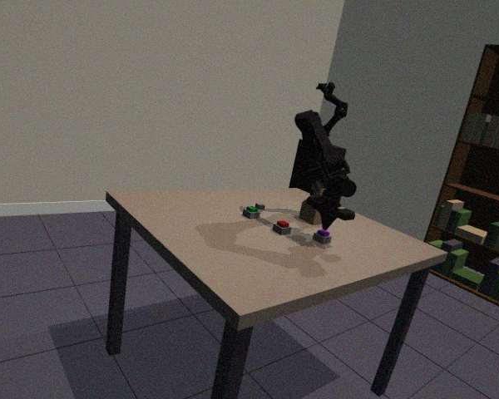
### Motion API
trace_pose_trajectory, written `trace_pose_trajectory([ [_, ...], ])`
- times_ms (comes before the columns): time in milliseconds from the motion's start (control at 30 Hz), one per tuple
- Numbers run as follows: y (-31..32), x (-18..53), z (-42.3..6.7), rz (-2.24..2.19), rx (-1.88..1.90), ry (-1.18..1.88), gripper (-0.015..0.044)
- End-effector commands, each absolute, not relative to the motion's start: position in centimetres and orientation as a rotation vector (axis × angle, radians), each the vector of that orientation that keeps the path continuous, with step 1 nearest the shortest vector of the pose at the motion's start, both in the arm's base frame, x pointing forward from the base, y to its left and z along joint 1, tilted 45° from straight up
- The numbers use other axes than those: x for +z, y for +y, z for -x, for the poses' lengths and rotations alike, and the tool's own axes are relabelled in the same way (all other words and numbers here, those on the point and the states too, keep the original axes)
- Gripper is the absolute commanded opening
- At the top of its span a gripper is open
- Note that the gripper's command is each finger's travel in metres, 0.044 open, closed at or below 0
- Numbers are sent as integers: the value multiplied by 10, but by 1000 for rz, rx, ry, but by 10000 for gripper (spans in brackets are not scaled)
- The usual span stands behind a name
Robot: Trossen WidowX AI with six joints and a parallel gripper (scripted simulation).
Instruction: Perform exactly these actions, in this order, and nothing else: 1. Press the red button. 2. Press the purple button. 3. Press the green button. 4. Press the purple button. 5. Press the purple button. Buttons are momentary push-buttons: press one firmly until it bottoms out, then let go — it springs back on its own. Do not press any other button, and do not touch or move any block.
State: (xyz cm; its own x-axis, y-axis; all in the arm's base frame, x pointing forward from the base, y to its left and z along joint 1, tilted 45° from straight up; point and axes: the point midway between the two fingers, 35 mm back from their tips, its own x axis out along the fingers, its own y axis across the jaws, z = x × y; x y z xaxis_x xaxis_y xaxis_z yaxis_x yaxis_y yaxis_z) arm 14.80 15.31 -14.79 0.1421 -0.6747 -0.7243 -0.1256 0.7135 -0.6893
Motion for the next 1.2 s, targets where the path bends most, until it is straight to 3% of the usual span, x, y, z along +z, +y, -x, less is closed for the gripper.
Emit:
trace_pose_trajectory([
  [0, 148, -153, -150, 726, -447, 1395, 20],
  [1067, 165, -134, -145, 726, -446, 1395, 20],
  [1167, 177, -130, -155, 724, -446, 1395, 99],
])
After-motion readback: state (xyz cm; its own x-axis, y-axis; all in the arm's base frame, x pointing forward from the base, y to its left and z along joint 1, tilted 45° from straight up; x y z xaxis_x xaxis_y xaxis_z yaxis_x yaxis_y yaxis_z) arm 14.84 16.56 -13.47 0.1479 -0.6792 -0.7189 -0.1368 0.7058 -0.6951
